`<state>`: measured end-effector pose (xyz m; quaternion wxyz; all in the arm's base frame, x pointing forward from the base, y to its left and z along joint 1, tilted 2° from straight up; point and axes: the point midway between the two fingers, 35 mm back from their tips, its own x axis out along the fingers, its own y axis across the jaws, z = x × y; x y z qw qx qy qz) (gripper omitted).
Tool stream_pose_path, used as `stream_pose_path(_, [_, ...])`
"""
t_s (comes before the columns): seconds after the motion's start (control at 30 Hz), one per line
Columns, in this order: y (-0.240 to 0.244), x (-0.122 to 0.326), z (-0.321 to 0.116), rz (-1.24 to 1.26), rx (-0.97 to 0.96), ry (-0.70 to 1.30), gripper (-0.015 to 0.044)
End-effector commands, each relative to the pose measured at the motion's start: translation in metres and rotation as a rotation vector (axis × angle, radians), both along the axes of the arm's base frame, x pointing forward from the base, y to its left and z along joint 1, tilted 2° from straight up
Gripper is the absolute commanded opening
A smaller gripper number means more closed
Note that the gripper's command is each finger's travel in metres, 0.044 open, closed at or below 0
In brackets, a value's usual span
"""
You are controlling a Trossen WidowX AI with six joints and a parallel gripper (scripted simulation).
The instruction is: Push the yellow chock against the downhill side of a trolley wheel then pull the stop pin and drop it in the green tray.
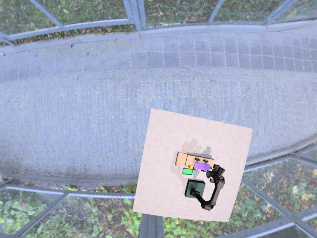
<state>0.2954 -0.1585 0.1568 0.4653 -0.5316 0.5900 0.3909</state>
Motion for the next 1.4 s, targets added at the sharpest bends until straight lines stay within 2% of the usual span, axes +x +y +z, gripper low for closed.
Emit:
stream_pose_path(0.0, [-0.007,0.0,0.002,0.001,-0.005,-0.007,0.0])
stream_pose_path(0.37, [-0.019,-0.004,0.005,0.001,-0.006,-0.007,0.0])
stream_pose_path(1.1, [-0.011,-0.082,0.0,0.001,-0.006,0.0,0.0])
stream_pose_path(1.37, [-0.001,-0.082,-0.001,0.001,-0.005,0.0,0.0])
